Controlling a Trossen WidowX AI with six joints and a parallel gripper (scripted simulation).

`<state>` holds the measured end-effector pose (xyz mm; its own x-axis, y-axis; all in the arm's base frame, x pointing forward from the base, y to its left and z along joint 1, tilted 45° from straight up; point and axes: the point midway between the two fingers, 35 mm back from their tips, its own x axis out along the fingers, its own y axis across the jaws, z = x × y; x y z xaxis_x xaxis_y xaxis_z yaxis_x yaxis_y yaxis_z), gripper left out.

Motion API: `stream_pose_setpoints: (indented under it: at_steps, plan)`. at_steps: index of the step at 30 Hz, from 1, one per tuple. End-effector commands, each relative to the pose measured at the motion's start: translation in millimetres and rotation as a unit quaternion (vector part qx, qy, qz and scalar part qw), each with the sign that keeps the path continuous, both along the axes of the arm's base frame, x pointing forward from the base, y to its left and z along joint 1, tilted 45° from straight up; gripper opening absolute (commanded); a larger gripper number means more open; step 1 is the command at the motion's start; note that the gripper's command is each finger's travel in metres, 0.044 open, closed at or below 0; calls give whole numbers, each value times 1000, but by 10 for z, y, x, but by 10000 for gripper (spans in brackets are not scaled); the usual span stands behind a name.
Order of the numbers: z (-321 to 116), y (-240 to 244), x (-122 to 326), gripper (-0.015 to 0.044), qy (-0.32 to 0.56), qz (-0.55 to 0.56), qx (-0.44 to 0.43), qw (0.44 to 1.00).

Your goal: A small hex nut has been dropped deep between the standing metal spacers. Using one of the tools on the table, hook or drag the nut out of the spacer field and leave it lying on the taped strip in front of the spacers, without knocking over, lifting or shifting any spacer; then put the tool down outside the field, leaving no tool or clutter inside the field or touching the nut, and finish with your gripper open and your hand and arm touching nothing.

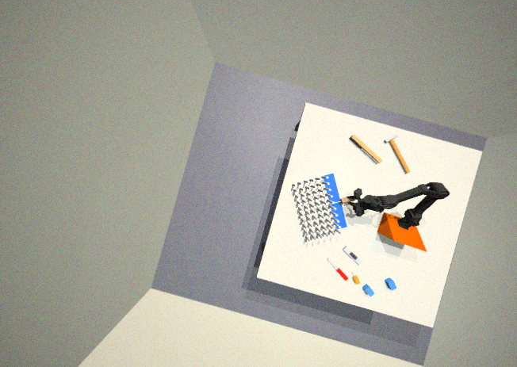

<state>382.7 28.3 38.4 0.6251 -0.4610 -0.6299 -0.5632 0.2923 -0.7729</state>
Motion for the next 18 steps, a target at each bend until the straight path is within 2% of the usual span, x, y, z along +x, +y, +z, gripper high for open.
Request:
stream_pose_setpoints:
  at_steps: [1, 18]
  plan:
    - [17, 25, 47, 0, -7, -2, 3, 1000]
    - [-29, 81, 121, 0, -8, -2, 3, 1000]
